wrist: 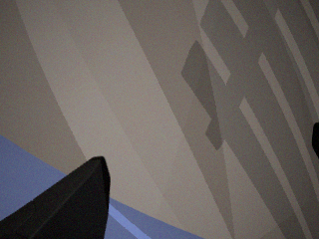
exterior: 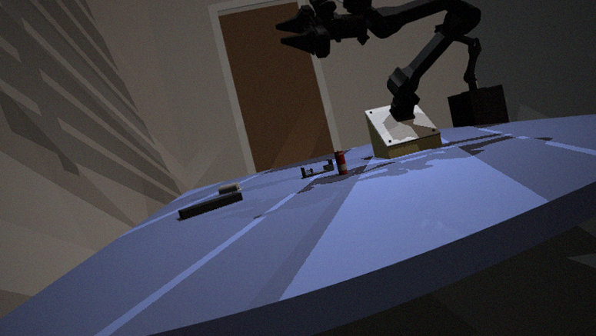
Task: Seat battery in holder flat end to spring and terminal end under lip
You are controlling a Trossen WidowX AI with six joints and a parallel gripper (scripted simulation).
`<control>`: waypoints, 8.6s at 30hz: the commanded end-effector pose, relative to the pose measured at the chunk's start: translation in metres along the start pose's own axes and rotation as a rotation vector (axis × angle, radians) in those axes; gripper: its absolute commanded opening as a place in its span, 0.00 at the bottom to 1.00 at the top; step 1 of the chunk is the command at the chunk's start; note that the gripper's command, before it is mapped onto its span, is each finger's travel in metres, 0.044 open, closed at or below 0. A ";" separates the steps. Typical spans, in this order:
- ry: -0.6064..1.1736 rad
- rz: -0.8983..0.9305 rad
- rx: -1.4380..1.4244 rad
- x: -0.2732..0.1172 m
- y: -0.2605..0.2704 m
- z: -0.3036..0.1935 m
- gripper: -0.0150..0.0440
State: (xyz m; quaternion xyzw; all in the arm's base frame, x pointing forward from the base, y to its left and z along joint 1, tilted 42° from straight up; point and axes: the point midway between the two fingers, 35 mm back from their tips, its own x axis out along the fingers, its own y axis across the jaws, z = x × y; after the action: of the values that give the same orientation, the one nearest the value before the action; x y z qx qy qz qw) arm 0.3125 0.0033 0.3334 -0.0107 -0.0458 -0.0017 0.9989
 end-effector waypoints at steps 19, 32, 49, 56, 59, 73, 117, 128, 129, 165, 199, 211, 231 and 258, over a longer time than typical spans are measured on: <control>1.149 1.167 -0.073 -0.103 0.105 -0.184 0.25; 1.154 1.178 -0.065 -0.104 0.106 -0.183 0.25; 1.151 1.179 -0.062 -0.111 0.161 -0.241 0.25; 1.152 1.179 -0.063 -0.105 0.158 -0.244 0.25; 1.152 1.178 -0.064 -0.101 0.156 -0.246 0.25; 1.153 1.177 -0.066 -0.084 0.147 -0.257 0.25; 1.166 1.176 -0.058 -0.056 0.077 -0.221 0.25; 1.493 0.747 0.435 -0.050 0.091 -0.244 0.65; 1.529 0.683 0.501 -0.050 0.093 -0.247 0.66; 1.773 0.014 1.115 -0.046 0.118 -0.281 0.66; 1.774 0.016 1.117 -0.050 0.147 -0.311 0.48; 1.774 0.015 1.117 -0.050 0.146 -0.310 0.39; 1.818 -0.351 1.386 -0.041 0.096 -0.284 0.39; 1.360 -2.069 2.270 -0.033 0.029 -0.322 0.39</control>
State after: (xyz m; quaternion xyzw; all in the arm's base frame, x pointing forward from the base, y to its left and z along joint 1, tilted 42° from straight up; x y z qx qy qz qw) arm 0.3071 0.0346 0.0142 -0.7052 -0.4530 0.5450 0.0199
